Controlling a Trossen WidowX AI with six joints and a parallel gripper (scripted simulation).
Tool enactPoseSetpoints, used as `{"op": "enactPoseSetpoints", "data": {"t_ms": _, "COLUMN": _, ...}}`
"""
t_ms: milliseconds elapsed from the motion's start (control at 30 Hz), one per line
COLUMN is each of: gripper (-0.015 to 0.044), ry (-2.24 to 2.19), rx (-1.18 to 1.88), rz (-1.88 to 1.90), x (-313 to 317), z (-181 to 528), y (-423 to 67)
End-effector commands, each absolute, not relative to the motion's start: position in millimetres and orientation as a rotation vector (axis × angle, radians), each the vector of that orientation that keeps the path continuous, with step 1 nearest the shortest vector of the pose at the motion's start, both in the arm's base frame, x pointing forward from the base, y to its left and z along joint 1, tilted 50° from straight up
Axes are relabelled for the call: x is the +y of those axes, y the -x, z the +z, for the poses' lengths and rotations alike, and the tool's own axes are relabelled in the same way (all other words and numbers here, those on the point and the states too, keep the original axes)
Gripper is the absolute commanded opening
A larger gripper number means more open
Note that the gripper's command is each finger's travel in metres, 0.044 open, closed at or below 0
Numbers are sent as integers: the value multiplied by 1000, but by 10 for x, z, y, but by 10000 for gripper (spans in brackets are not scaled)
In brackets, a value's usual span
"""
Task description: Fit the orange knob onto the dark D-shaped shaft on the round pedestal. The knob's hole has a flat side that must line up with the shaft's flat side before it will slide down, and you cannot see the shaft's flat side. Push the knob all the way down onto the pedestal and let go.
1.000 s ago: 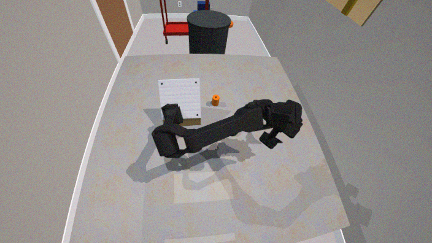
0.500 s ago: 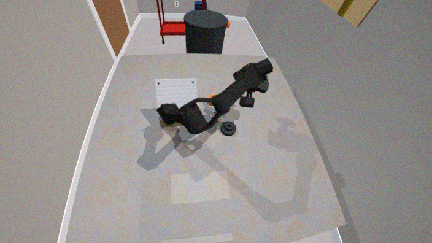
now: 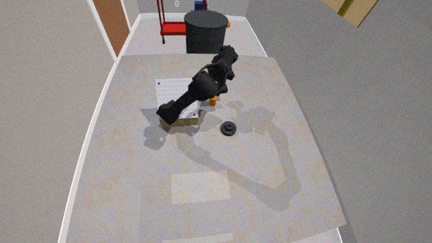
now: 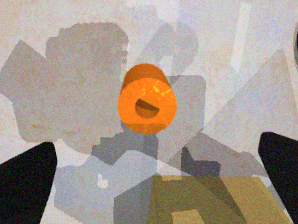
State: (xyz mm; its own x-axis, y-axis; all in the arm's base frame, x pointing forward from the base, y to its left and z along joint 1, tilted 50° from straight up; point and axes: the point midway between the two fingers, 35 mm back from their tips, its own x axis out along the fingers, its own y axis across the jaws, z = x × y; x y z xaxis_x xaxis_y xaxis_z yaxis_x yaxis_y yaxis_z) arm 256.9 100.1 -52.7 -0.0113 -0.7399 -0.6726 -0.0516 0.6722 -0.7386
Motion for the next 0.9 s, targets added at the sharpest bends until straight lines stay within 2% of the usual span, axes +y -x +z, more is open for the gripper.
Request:
{"op": "enactPoseSetpoints", "data": {"t_ms": 0, "gripper": 440, "ry": 698, "rx": 1519, "rz": -638, "x": 997, "z": -539, "y": -2514}}
{"op": "enactPoseSetpoints", "data": {"t_ms": 167, "gripper": 440, "ry": 698, "rx": 1518, "rz": -639, "x": 735, "z": -774, "y": -2502}}
{"op": "enactPoseSetpoints", "data": {"t_ms": 867, "gripper": 440, "ry": 698, "rx": 1518, "rz": -639, "x": 506, "z": -1002, "y": -2504}}
